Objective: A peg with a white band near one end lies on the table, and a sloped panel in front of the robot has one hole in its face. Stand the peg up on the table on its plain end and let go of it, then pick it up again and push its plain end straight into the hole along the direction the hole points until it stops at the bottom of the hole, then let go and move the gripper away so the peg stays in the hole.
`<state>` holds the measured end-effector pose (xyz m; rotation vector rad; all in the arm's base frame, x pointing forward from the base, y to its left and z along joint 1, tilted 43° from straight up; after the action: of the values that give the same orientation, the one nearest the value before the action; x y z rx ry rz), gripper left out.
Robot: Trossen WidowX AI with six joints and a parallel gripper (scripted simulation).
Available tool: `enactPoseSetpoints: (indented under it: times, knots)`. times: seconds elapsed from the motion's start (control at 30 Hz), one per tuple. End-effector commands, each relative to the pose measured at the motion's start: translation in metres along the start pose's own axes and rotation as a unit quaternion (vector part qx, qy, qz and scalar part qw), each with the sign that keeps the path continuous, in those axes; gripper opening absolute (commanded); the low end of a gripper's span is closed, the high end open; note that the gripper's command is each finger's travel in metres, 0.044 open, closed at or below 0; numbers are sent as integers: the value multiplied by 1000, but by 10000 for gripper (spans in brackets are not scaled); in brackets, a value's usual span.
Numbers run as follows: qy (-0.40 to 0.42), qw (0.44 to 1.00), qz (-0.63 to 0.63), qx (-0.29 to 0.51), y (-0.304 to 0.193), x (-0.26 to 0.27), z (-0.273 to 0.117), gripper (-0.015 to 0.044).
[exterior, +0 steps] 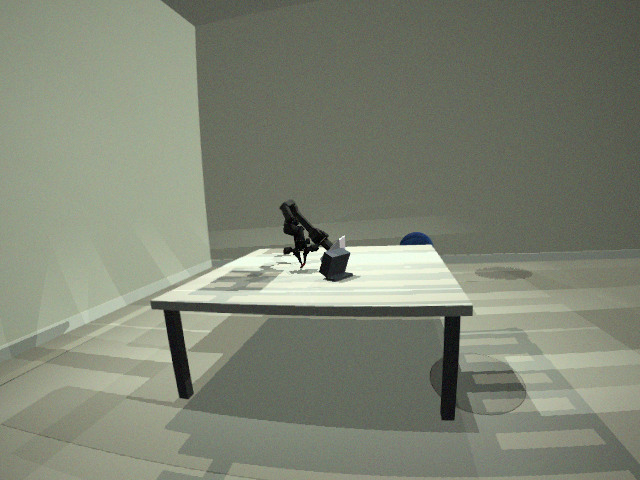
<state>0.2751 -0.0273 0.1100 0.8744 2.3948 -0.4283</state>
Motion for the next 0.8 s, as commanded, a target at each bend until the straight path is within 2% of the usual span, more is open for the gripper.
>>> enactPoseSetpoints:
  times: [0.0,0.77]
  knots:
    - [-1,1000,-2,-17,-4,2,-2,49]
    - [-18,993,-3,-114,-24,5,-13,49]
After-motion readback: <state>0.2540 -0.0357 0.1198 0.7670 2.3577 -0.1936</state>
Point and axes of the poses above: the point midway between the two fingers, 35 mm back from their tips, its own z axis out along the fingers, its own x axis across the jaws, y = z × x, the point moved 6 cm from there along -z, back along the fingers, and after that the axes turned 10 degrees about -z, right-handed, at the moved point
